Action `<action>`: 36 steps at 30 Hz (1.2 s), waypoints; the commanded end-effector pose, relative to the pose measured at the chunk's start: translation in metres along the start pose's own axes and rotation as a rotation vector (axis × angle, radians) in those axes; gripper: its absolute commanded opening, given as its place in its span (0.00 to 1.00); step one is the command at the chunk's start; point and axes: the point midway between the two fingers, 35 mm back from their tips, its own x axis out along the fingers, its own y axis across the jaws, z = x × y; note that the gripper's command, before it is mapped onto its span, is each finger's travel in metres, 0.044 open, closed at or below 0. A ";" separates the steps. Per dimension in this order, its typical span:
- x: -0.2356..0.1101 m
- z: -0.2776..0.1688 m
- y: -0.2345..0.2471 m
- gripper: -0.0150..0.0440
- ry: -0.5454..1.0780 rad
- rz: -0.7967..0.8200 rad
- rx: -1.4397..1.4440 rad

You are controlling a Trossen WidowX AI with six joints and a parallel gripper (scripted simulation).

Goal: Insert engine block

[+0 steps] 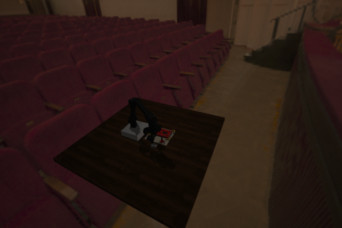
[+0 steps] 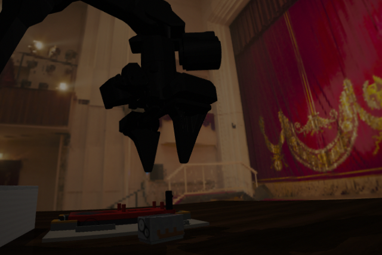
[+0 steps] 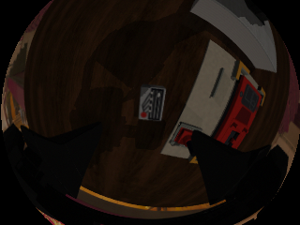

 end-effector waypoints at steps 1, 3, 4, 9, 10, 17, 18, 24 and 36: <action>0.030 0.007 -0.005 1.00 -0.021 -0.022 0.000; 0.030 0.007 -0.005 1.00 -0.021 -0.022 0.000; 0.030 0.007 -0.004 1.00 -0.021 -0.022 0.000; 0.043 0.007 -0.003 1.00 -0.021 -0.022 0.000; 0.045 0.007 -0.003 1.00 -0.021 -0.022 0.000; 0.051 0.007 -0.003 1.00 -0.021 -0.022 0.000; 0.052 0.007 -0.003 1.00 -0.021 -0.022 0.000; 0.062 0.007 -0.003 1.00 -0.021 -0.022 0.000; 0.072 0.007 -0.003 0.82 -0.021 -0.022 0.000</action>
